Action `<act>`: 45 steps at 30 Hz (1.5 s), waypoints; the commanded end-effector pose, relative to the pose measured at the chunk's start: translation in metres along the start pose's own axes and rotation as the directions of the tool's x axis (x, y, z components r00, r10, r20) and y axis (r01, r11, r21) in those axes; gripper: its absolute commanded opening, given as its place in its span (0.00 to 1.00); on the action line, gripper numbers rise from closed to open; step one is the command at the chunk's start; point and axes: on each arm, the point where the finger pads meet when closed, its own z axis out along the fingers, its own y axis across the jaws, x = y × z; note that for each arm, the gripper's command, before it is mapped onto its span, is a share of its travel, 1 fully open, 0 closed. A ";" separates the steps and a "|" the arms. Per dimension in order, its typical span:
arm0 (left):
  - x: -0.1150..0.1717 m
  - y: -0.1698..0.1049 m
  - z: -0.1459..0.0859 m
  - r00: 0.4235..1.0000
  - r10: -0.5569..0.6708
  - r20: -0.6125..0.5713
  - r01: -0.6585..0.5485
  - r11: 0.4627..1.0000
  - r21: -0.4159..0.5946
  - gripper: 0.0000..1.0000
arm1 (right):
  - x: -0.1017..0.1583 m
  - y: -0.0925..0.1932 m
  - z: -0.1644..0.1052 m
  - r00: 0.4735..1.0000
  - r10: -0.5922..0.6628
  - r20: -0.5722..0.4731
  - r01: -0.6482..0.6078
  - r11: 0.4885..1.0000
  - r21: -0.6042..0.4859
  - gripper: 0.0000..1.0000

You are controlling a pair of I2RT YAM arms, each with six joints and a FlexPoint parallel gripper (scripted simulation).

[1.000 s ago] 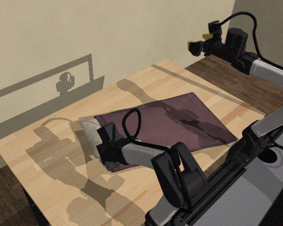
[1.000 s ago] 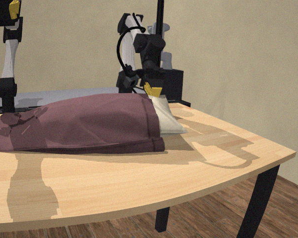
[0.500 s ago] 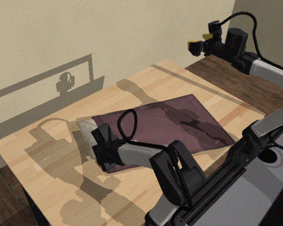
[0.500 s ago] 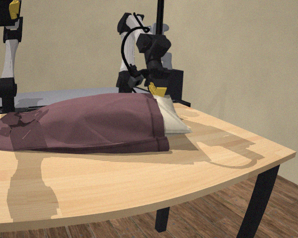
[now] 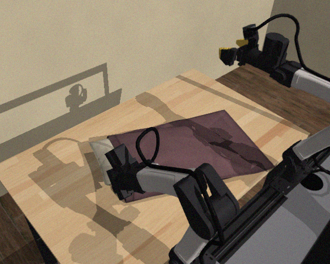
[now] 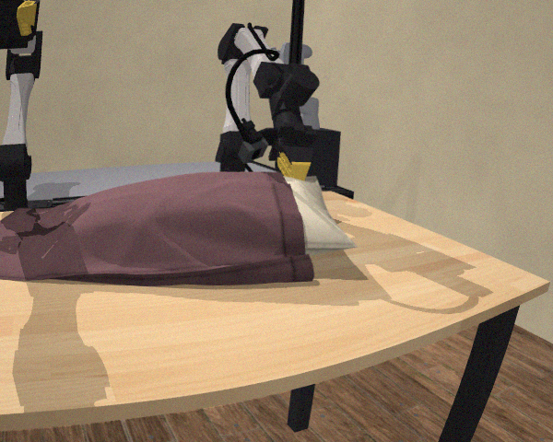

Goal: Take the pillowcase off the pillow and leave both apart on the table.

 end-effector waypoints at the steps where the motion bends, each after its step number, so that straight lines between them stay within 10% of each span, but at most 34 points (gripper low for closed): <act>1: 0.011 0.029 -0.002 1.000 0.016 0.004 -0.016 0.996 -0.087 0.00 | -0.035 -0.006 -0.001 0.995 -0.011 0.104 0.008 1.000 0.022 1.00; 45: 0.108 0.028 0.011 1.000 -0.003 -0.006 0.003 0.999 -0.032 0.00 | -0.035 -0.006 -0.001 0.995 -0.011 0.104 0.008 1.000 0.022 1.00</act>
